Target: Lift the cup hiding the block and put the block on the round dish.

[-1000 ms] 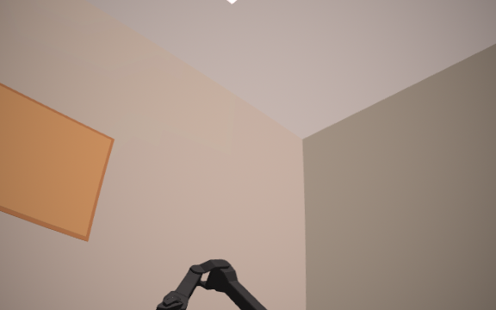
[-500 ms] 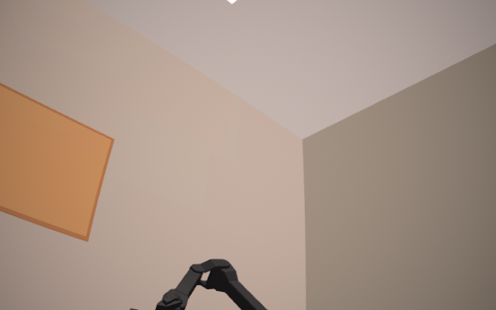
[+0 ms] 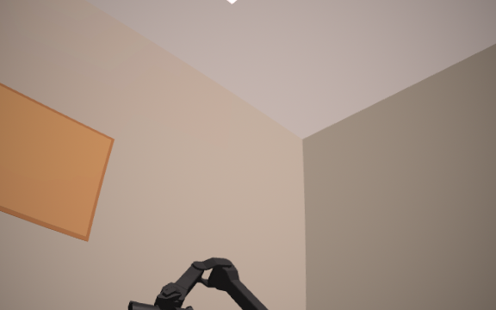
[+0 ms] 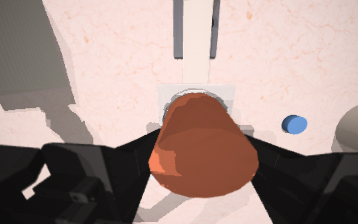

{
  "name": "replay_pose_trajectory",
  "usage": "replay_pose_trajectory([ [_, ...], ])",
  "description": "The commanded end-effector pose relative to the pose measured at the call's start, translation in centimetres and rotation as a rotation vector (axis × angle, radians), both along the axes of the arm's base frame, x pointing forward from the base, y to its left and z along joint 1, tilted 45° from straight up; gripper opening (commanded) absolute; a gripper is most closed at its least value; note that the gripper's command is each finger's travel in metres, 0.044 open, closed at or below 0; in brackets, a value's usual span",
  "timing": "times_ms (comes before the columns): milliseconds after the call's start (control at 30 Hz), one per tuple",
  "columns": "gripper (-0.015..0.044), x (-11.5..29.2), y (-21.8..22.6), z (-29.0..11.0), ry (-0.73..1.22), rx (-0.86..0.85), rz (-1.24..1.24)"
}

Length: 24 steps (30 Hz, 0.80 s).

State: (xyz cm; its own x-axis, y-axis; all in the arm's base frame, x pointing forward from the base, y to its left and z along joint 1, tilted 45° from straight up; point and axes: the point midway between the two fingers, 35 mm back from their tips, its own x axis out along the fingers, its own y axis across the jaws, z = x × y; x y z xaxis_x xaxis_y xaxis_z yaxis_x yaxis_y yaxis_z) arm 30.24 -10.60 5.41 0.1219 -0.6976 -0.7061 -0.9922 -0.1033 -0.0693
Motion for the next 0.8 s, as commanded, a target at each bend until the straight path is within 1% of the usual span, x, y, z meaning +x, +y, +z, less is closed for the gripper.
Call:
replay_pose_trajectory([
  [0, 0.0000, 0.3, 0.7, 0.4, -0.011, 0.008, 0.007],
  [767, 0.0000, 0.2, 2.8, 2.3, -0.010, 0.013, 0.006],
])
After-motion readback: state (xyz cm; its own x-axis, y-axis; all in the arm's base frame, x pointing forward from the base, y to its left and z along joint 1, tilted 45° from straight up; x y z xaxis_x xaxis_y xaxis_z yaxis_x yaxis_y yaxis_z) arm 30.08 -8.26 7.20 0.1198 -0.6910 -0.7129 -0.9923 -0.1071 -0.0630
